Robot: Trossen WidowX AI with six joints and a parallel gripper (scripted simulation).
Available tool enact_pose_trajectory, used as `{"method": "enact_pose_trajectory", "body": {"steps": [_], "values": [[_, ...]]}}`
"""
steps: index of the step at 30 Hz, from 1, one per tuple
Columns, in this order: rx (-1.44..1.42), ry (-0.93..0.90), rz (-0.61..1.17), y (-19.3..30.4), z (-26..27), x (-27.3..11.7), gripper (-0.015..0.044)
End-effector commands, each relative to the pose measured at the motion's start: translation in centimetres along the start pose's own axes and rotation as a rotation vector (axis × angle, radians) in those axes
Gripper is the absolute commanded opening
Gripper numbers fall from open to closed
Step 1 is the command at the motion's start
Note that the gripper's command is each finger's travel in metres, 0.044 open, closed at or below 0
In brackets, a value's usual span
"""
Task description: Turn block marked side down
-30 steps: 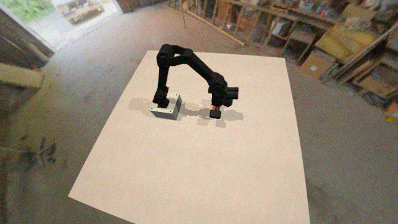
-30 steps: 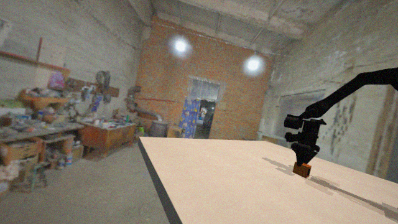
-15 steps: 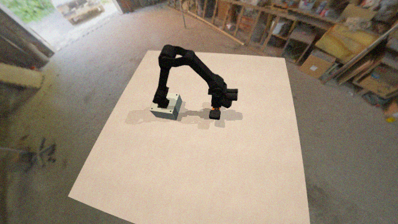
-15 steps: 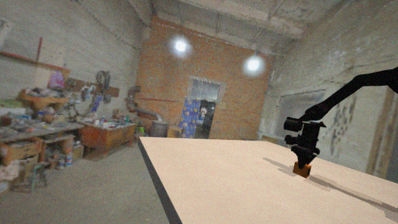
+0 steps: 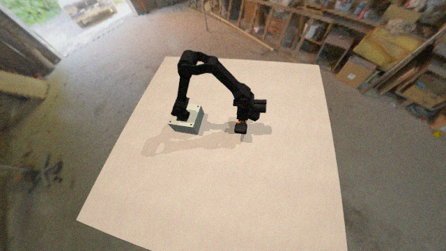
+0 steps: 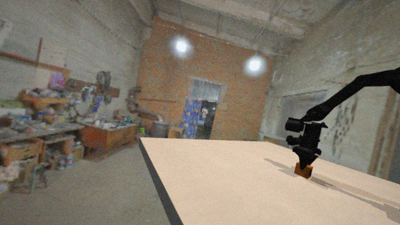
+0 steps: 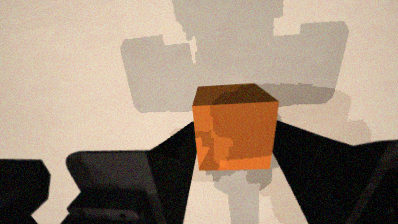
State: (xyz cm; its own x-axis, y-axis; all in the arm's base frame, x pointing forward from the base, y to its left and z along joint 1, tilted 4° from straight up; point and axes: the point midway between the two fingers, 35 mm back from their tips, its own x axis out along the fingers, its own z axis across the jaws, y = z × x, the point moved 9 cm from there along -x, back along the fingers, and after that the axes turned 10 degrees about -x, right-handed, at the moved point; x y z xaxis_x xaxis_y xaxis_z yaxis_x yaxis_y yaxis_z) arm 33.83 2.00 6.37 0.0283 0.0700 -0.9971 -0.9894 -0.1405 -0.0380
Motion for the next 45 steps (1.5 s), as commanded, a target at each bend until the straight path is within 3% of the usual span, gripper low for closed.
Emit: {"method": "enact_pose_trajectory", "body": {"steps": [1, 6, 15, 45], "values": [[0.004, 0.0, 0.003, 0.1, 0.0, 0.1, 0.011], [0.004, 0.0, 0.003, 0.0, 0.0, -1.8, 0.0], [0.003, 0.002, -0.008, 0.1, 0.0, -2.8, 0.0], [0.003, 0.087, -0.483, 4.7, 0.8, -1.0, 0.0]]}}
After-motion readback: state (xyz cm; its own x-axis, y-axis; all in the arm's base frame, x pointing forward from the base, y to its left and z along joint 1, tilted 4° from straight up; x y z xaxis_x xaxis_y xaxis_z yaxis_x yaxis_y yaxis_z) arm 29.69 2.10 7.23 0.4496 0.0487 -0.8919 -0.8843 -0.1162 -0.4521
